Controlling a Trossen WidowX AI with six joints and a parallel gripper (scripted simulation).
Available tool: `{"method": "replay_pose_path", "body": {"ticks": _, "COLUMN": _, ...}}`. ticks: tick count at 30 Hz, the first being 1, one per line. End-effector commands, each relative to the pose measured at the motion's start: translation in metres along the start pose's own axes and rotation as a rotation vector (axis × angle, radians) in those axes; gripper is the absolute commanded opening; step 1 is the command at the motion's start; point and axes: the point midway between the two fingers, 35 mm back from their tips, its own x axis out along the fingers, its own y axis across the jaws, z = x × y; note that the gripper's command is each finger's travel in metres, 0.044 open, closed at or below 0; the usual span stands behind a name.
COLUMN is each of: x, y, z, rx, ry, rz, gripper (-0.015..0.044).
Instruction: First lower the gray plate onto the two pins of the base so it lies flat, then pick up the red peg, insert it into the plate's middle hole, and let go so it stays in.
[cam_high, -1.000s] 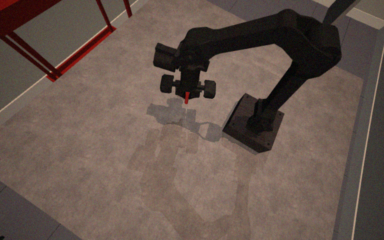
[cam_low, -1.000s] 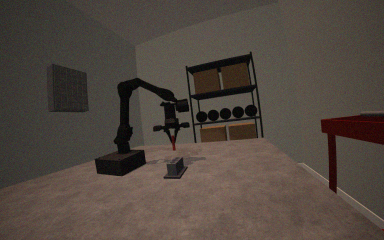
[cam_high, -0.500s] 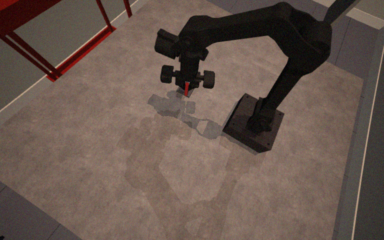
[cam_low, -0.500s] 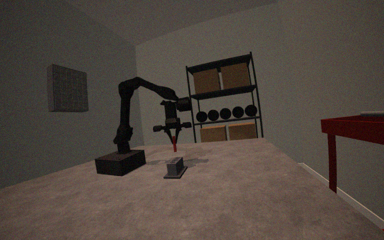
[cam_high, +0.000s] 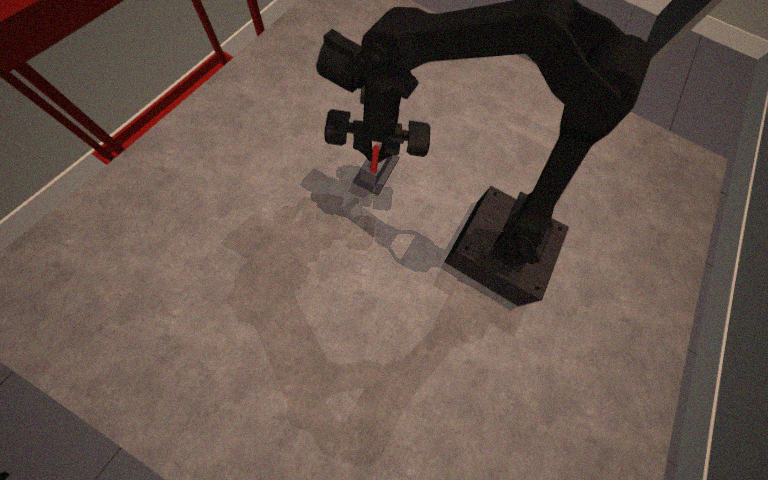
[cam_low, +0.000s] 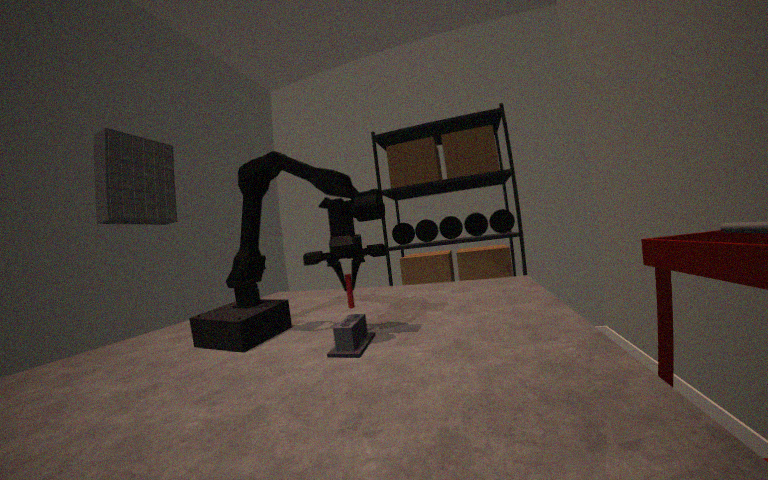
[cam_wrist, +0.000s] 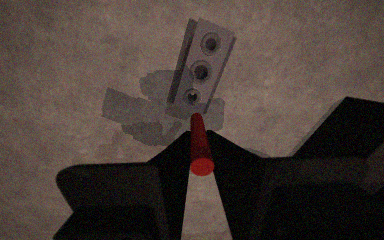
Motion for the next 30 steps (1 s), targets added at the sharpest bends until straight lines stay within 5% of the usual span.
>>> {"method": "replay_pose_path", "body": {"ticks": 1, "x": 0.001, "y": 0.0, "z": 0.012, "rx": -0.002, "ry": 0.001, "rz": 0.0, "gripper": 0.0}}
{"method": "replay_pose_path", "body": {"ticks": 30, "x": 0.0, "y": -0.006, "z": 0.051, "rx": 0.005, "ry": -0.01, "rz": 0.0, "gripper": 0.0}}
